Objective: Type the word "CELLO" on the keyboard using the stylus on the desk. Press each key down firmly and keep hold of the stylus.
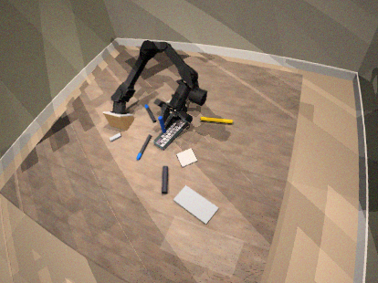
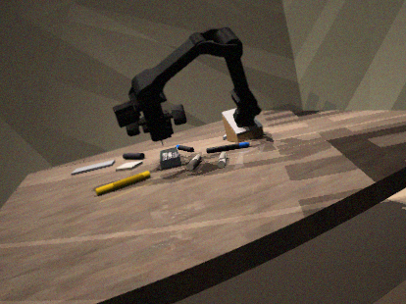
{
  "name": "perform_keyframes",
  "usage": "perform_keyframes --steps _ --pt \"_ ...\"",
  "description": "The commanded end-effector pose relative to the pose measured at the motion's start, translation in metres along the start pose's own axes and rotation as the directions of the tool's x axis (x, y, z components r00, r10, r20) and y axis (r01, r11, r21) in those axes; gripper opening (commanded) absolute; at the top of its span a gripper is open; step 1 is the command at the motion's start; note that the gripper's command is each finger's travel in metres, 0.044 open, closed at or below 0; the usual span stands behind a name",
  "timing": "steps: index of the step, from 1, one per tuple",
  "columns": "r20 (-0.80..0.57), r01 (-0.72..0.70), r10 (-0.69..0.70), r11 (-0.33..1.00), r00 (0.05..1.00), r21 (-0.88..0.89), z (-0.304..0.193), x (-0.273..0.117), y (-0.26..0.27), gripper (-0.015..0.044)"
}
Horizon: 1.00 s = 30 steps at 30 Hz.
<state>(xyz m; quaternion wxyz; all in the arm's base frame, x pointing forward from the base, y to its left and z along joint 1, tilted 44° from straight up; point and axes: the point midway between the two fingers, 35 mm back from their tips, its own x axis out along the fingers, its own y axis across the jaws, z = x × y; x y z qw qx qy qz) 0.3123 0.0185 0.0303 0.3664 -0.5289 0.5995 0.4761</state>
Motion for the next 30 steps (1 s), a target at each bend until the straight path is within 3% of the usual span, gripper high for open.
perform_keyframes --steps 1,7,25,28,30 --pt "0.005 0.007 -0.007 1.000 1.000 -0.002 0.015 -0.029 0.005 0.0000" --pt "0.004 0.006 -0.006 1.000 1.000 -0.004 0.029 -0.057 0.015 0.0000" --pt "0.005 0.005 -0.005 1.000 1.000 -0.005 0.046 -0.046 0.016 0.0000" --pt "0.005 0.005 -0.005 1.000 1.000 -0.005 0.049 -0.046 0.016 0.0079" --pt "0.005 0.005 -0.005 1.000 1.000 -0.005 0.050 -0.045 0.016 0.0081"
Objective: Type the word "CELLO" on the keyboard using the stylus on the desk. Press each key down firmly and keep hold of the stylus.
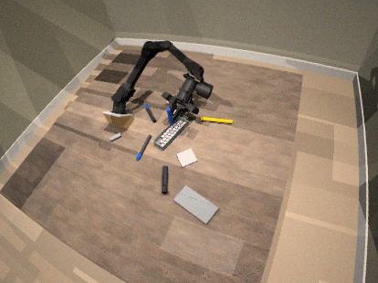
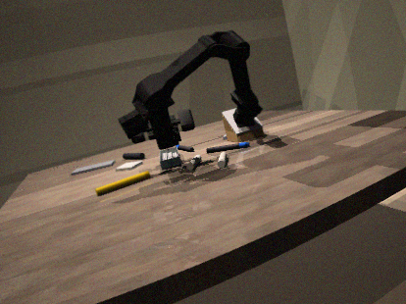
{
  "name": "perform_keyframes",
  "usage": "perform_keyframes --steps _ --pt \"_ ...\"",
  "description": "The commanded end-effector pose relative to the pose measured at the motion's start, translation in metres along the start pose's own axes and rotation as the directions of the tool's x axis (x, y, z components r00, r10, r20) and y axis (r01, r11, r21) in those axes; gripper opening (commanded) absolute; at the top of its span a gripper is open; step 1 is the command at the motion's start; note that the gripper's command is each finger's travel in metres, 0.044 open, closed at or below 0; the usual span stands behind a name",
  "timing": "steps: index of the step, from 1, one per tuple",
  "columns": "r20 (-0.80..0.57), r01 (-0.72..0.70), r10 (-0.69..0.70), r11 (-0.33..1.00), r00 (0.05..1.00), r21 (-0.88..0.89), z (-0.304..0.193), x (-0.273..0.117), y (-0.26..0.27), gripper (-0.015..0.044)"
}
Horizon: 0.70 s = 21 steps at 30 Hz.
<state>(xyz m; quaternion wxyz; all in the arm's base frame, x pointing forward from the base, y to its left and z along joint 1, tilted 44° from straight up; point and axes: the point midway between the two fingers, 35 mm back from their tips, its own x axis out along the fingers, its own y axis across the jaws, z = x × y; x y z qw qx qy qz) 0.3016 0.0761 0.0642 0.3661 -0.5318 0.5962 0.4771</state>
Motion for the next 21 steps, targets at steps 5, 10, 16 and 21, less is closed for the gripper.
perform_keyframes --steps 5,10,16,21 --pt "0.005 0.000 0.000 1.000 1.000 0.002 0.0040 0.0015 -0.0004 0.0081" --pt "0.005 0.000 0.000 1.000 1.000 0.002 0.0059 0.0026 -0.0004 0.0081" --pt "0.005 0.000 0.000 1.000 1.000 0.002 0.0081 0.0038 -0.0004 0.0081" --pt "0.005 0.000 0.000 1.000 1.000 0.002 0.0098 0.0048 -0.0004 0.0081"
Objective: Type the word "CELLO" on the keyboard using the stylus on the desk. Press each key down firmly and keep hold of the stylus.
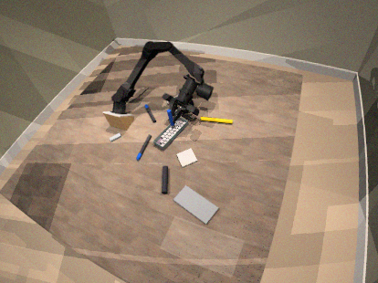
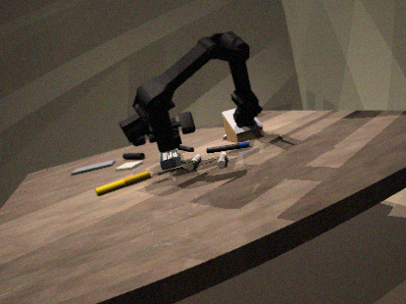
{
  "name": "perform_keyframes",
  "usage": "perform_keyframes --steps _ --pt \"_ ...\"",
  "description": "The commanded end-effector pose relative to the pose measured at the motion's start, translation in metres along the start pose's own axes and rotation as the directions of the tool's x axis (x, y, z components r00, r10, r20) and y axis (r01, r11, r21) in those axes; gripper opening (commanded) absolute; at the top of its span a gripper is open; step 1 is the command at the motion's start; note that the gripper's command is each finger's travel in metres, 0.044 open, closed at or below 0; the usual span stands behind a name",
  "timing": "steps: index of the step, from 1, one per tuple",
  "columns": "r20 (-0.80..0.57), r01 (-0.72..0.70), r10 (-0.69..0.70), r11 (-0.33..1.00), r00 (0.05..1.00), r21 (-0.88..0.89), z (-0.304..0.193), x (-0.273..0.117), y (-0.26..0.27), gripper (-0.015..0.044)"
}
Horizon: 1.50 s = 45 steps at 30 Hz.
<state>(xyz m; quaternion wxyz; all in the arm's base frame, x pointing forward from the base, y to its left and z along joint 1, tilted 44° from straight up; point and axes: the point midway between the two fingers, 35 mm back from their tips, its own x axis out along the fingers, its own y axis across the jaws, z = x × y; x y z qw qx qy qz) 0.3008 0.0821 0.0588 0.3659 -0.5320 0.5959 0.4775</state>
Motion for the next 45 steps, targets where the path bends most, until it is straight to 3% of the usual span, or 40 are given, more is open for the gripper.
perform_keyframes --steps 1,45 --pt "0.005 -0.001 0.001 1.000 1.000 0.003 0.003 0.001 0.000 0.0081" --pt "0.005 0.000 0.000 1.000 1.000 0.003 0.001 0.000 0.000 0.0081"
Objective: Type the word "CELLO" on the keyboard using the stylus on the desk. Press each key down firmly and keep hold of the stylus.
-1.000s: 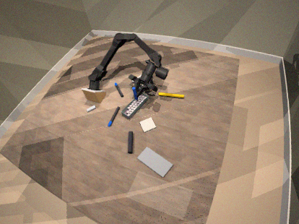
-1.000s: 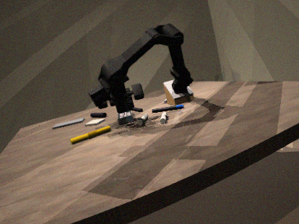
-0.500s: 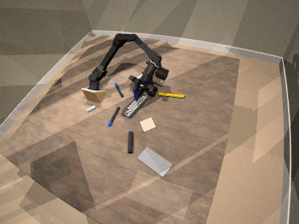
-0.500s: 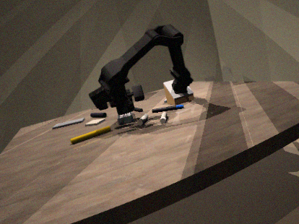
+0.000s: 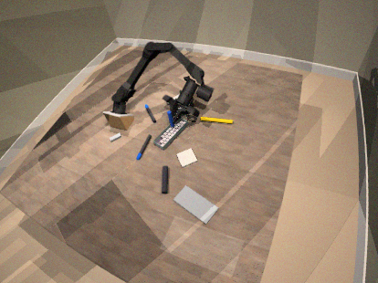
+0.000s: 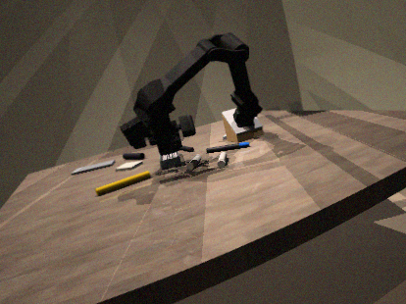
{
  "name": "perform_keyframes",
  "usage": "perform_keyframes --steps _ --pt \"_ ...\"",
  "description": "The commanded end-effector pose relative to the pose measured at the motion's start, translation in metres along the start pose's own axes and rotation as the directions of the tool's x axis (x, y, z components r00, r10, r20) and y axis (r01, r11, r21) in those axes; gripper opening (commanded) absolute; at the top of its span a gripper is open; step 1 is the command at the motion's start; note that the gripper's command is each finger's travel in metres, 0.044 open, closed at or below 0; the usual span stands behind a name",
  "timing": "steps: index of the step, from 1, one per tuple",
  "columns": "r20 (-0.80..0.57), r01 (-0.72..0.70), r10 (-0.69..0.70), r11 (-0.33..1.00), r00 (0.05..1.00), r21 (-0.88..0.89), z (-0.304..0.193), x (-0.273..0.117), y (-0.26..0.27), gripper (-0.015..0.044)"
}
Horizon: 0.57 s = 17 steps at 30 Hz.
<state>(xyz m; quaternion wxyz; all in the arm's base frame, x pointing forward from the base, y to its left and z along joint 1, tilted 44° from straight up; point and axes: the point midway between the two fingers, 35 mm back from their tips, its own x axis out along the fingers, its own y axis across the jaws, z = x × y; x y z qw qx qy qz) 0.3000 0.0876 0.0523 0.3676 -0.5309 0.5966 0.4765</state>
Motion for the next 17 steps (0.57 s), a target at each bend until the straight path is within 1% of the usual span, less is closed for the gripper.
perform_keyframes --steps 1,6,17 --pt "0.003 -0.001 0.001 1.000 1.000 -0.001 -0.011 -0.007 0.000 0.0081" --pt "0.002 -0.001 0.001 1.000 1.000 -0.001 -0.029 -0.017 0.000 0.0081" --pt "0.008 0.000 0.000 1.000 1.000 0.006 -0.027 -0.016 0.000 0.0081"
